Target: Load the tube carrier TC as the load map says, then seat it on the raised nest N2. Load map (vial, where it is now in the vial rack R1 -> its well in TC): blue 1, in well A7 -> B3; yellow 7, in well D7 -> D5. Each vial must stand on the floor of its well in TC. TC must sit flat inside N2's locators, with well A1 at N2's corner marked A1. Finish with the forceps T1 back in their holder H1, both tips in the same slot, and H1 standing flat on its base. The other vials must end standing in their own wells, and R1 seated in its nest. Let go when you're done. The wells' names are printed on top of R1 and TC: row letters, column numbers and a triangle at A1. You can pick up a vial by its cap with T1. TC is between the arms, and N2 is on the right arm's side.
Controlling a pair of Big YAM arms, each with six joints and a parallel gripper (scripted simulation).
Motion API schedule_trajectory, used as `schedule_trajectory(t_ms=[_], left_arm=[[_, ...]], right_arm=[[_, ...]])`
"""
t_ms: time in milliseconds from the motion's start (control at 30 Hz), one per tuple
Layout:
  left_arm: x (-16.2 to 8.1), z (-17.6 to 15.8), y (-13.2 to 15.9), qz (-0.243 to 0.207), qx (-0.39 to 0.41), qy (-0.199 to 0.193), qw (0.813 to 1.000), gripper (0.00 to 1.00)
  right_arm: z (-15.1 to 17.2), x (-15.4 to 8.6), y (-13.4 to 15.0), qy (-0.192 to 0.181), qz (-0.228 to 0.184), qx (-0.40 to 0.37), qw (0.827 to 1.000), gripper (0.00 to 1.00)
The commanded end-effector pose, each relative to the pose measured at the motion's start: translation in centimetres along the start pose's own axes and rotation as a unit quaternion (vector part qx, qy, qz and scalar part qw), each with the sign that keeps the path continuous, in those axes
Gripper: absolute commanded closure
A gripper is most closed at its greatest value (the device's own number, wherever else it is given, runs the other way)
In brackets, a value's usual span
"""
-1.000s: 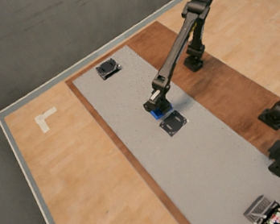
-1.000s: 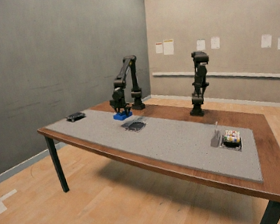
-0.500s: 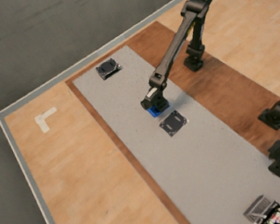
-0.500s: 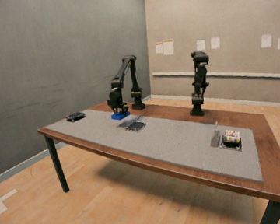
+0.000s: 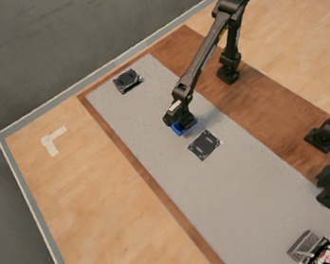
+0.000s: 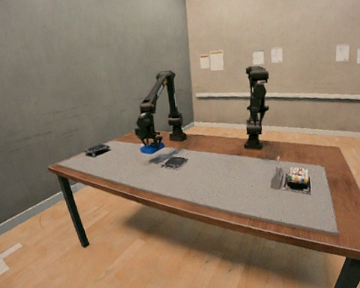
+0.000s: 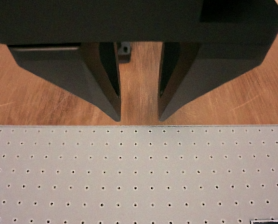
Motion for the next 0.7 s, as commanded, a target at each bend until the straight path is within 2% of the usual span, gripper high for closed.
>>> schedule_trajectory(t_ms=[0,667], left_arm=[[0.2,-0.5,0.3,0.006,0.003,0.001,1.0,0.76],[0.2,-0.5,0.3,0.006,0.003,0.001,1.0,0.76]], right_arm=[[-1.0,-1.4,-0.8,-0.004,-0.02,-0.005,1.0,1.0],[-3.7,-1.4,-1.0,-0.003,-0.02,-0.005,1.0,1.0]])
Point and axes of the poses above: on each arm, the point where the finger pads meet when closed, its own x axis out along the fingers, its own z axis across the jaws, y = z × x, the point moved 2 cm from there along -x, back along the fingers
